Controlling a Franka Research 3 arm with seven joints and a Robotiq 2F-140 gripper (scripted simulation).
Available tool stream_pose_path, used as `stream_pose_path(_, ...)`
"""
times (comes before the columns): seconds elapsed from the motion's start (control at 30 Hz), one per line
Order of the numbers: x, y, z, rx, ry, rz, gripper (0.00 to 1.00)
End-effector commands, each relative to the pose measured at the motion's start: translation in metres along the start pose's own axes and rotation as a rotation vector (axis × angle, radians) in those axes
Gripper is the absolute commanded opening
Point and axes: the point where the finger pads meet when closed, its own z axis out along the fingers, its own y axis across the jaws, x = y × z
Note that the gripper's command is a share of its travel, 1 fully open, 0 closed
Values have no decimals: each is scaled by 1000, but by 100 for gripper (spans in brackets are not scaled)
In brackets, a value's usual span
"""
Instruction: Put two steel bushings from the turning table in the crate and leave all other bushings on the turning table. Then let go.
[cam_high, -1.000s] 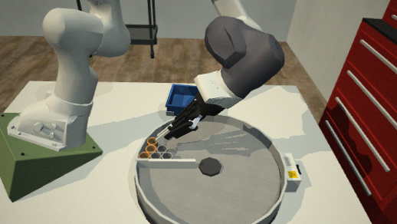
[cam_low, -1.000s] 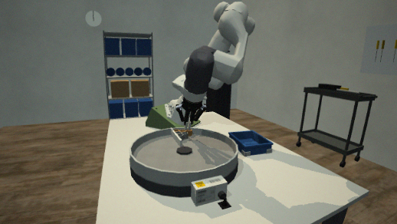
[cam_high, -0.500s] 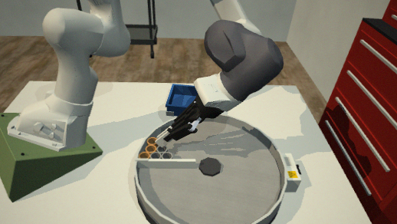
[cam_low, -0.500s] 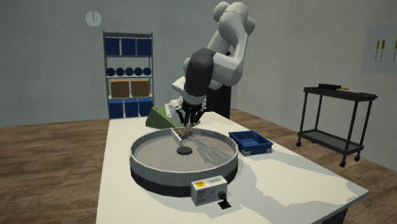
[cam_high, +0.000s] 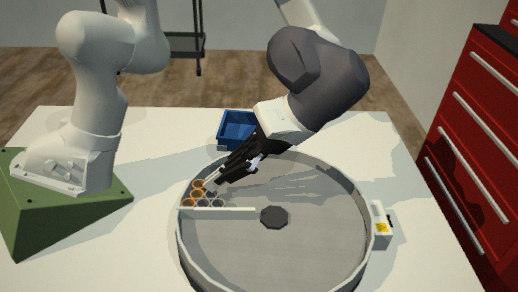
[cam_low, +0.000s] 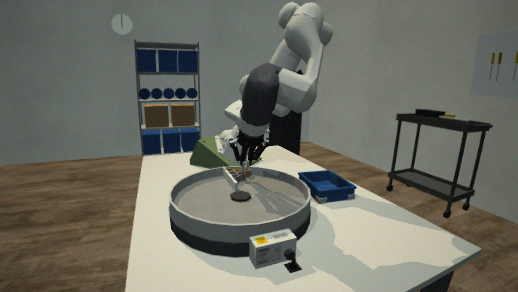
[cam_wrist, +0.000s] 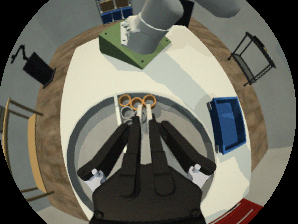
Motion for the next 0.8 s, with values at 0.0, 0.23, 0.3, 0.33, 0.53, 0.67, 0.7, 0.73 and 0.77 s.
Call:
stream_pose_path(0.0, 0, 1, 1, -2, 0, 7, 6)
stream_pose_path(0.23, 0, 1, 1, -2, 0, 7, 6)
stream_pose_path(0.3, 0, 1, 1, -2, 0, 7, 6)
stream_pose_path(0.33, 0, 1, 1, -2, 0, 7, 6)
stream_pose_path(0.53, -1, 1, 2, -2, 0, 7, 6)
stream_pose_path(0.67, -3, 1, 5, -2, 0, 7, 6)
stream_pose_path(0.7, -5, 1, 6, -2, 0, 7, 6)
stream_pose_path(0.73, -6, 1, 8, -2, 0, 7, 6)
stream_pose_path(0.77, -7, 1, 9, -2, 0, 7, 6)
